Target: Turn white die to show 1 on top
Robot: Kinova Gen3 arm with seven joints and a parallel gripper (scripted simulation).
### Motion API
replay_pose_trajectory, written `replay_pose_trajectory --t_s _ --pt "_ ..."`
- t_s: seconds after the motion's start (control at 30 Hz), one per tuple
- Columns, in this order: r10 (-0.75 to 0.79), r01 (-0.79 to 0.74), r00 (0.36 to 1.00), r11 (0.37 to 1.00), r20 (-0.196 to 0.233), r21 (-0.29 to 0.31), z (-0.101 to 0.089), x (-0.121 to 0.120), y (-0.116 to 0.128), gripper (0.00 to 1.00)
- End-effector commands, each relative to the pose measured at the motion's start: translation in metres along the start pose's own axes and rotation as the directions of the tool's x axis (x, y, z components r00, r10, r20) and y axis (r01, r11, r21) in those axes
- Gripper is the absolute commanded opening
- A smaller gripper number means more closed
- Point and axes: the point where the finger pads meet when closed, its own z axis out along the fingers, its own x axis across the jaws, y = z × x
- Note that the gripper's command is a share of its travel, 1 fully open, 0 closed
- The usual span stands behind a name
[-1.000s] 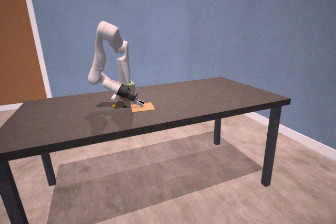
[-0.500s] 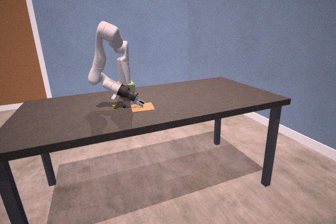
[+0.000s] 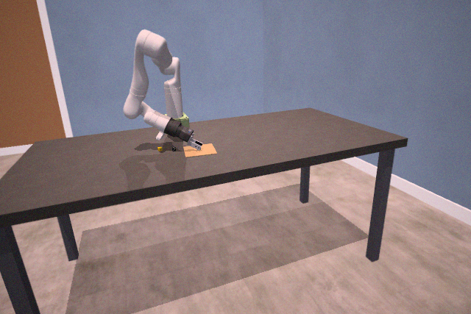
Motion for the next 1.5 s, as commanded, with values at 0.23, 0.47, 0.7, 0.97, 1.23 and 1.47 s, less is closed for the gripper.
replay_pose_trajectory --t_s 0.23,0.47,0.7,0.97,1.23,1.47 --pt "-0.001 0.001 1.000 1.000 0.001 -0.001 0.000 0.000 0.001 0.64" --pt "-0.001 0.001 1.000 1.000 0.001 -0.001 -0.008 0.000 0.001 0.64" --pt "-0.001 0.001 1.000 1.000 0.001 -0.001 -0.033 0.000 0.001 0.64" --pt "-0.001 0.001 1.000 1.000 0.001 -0.001 -0.048 0.000 0.001 0.64" --pt "-0.001 0.001 1.000 1.000 0.001 -0.001 -0.051 0.000 0.003 0.64" --pt "-0.001 0.001 1.000 1.000 0.001 -0.001 -0.060 0.000 0.019 0.64"
